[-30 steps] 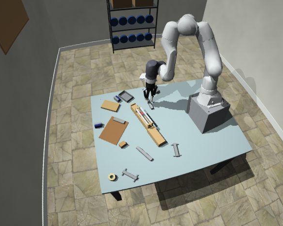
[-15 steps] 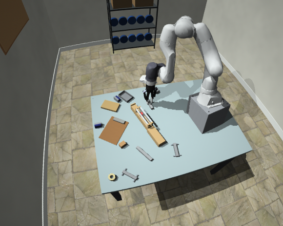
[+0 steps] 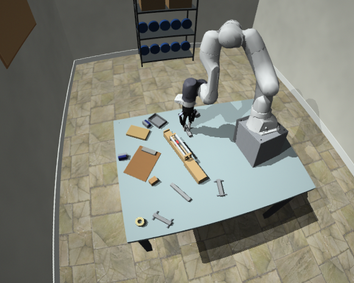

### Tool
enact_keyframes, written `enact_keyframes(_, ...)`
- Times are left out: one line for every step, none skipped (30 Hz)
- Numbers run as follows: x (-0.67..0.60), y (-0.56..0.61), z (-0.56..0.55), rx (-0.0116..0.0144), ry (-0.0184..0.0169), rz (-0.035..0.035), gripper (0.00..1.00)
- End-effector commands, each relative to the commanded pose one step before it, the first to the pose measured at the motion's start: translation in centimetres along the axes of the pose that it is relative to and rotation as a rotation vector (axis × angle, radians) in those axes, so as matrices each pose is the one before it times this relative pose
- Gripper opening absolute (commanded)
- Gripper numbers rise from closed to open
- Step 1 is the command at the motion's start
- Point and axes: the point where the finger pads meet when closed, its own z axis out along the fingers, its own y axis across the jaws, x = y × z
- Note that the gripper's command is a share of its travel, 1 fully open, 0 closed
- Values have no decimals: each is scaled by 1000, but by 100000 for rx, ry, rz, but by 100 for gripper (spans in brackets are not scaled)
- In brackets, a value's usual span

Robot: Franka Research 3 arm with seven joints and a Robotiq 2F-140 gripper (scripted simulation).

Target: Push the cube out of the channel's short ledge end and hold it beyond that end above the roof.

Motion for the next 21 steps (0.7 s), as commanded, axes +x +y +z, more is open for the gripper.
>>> enact_keyframes(61,-115,1,338,67,1037,23)
enact_keyframes(0,0,0,0,0,0,23)
enact_keyframes(0,0,0,0,0,0,23)
enact_keyframes(0,0,0,0,0,0,23)
enact_keyframes(0,0,0,0,0,0,23)
enact_keyframes(0,0,0,0,0,0,23)
enact_keyframes(0,0,0,0,0,0,23)
enact_keyframes(0,0,0,0,0,0,23)
enact_keyframes(0,0,0,0,0,0,23)
enact_keyframes(0,0,0,0,0,0,23)
enact_keyframes(0,0,0,0,0,0,23)
enact_keyframes(0,0,0,0,0,0,23)
enact_keyframes(0,0,0,0,0,0,23)
enact_keyframes(0,0,0,0,0,0,23)
enact_keyframes(0,0,0,0,0,0,23)
enact_keyframes(0,0,0,0,0,0,23)
enact_keyframes(0,0,0,0,0,0,23)
enact_keyframes(0,0,0,0,0,0,0)
enact_keyframes(0,0,0,0,0,0,0)
enact_keyframes(0,0,0,0,0,0,0)
enact_keyframes(0,0,0,0,0,0,0)
